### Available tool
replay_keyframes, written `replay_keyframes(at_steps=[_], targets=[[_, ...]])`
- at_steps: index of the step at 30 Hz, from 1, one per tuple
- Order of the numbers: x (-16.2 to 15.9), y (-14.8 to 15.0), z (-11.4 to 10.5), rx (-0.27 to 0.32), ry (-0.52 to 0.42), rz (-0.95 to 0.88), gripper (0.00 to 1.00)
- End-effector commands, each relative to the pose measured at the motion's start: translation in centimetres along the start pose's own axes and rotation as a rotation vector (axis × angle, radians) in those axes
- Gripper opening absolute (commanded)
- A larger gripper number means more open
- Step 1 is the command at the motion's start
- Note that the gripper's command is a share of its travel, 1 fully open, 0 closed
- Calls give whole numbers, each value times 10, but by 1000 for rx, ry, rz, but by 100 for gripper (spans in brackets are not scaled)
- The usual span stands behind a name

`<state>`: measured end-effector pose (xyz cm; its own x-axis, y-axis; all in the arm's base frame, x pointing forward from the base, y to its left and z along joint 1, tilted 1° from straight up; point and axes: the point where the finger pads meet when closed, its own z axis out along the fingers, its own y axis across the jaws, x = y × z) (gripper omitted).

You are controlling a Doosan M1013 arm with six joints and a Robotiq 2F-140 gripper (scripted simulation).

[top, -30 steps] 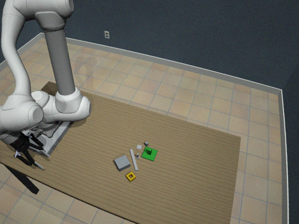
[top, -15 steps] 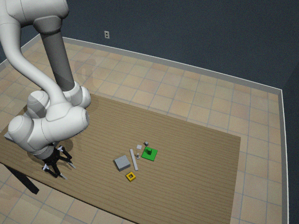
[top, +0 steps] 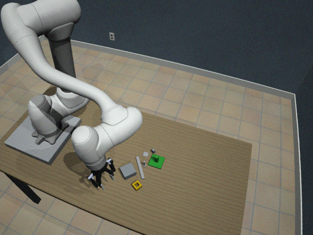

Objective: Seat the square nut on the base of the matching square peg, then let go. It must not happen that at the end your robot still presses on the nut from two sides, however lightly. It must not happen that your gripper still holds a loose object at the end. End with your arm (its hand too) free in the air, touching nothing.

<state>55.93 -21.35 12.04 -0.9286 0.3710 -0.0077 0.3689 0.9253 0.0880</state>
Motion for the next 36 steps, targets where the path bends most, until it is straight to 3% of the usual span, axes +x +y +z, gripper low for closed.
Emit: replay_keyframes(at_steps=[1,4,5,7,13,32,36], targets=[[-35,54,27,52,20,76,40],[-40,64,32,56,20,84,40],[-54,88,44,60,20,92,40],[-58,101,50,66,19,105,40],[-65,124,61,77,16,128,40],[-66,129,64,79,16,133,40],[-66,128,74,79,16,133,40]])
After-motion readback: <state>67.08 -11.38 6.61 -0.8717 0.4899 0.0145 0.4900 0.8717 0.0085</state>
